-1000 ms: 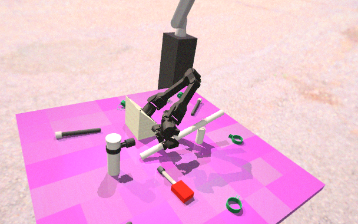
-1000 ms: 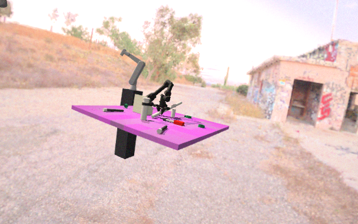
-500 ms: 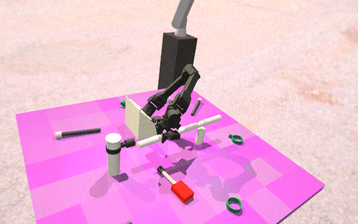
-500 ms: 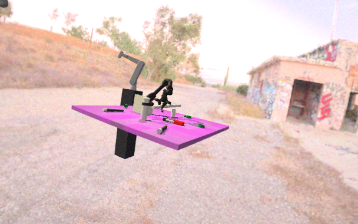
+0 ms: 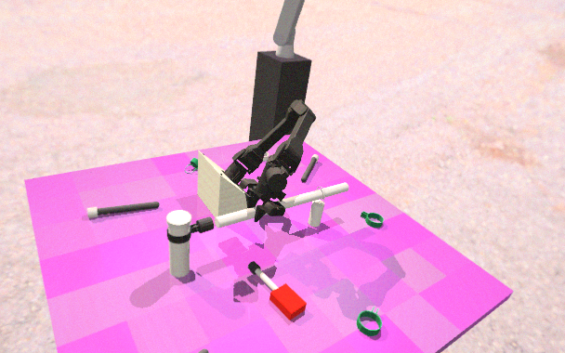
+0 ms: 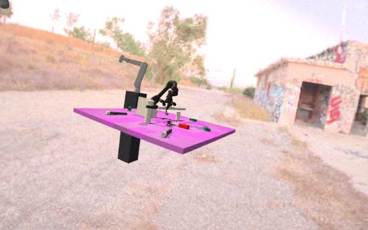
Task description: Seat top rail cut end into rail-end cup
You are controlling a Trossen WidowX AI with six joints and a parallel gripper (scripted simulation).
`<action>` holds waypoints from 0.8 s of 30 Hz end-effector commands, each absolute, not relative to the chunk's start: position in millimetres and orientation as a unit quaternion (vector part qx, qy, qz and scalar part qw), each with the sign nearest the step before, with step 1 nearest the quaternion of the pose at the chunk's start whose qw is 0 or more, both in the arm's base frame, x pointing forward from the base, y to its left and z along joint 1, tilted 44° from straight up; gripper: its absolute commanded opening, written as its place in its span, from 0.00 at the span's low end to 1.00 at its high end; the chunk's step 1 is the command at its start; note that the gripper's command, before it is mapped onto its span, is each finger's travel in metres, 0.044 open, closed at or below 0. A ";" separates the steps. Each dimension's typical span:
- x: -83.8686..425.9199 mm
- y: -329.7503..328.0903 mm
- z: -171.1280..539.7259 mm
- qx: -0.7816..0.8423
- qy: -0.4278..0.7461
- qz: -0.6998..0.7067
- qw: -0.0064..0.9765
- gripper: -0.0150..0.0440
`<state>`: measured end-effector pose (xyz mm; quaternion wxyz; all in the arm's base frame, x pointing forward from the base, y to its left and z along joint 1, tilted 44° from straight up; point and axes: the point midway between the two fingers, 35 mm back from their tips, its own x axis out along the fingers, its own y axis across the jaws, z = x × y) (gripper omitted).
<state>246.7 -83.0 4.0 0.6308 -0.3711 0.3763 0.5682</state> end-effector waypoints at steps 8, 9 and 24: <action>246.7 -83.0 4.0 -0.371 0.376 0.568 0.631 0.25; 246.7 -83.0 4.0 -0.371 0.376 0.568 0.631 0.25; 249.2 -91.6 7.4 -0.371 0.376 0.568 0.631 0.25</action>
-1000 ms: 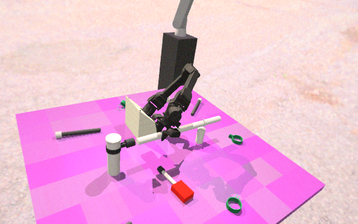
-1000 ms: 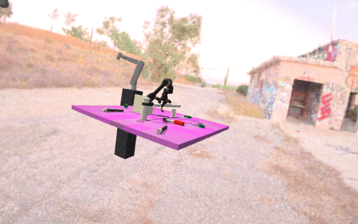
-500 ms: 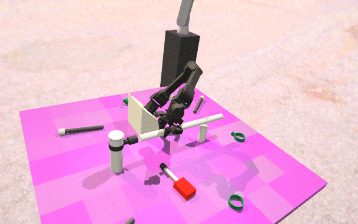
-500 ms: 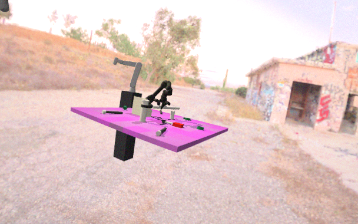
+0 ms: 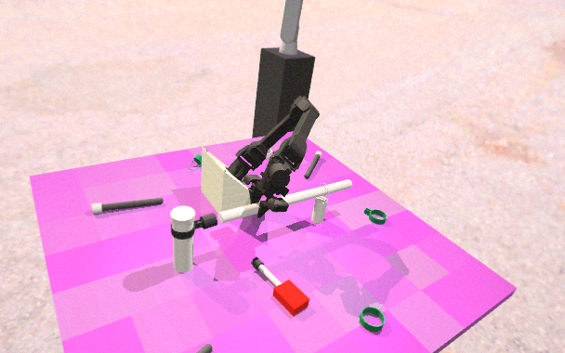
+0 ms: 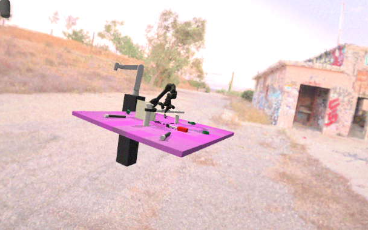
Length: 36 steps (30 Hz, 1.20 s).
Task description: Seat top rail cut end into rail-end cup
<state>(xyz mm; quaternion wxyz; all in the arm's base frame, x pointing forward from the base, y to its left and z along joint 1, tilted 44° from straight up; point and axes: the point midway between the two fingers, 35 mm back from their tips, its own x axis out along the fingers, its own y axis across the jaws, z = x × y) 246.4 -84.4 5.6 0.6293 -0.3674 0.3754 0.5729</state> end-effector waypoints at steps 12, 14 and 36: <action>249.0 -98.6 3.1 -0.371 0.375 0.570 0.630 0.25; 248.4 -100.3 0.3 -0.371 0.375 0.570 0.630 0.25; 246.1 -105.7 -8.8 -0.370 0.372 0.574 0.629 0.25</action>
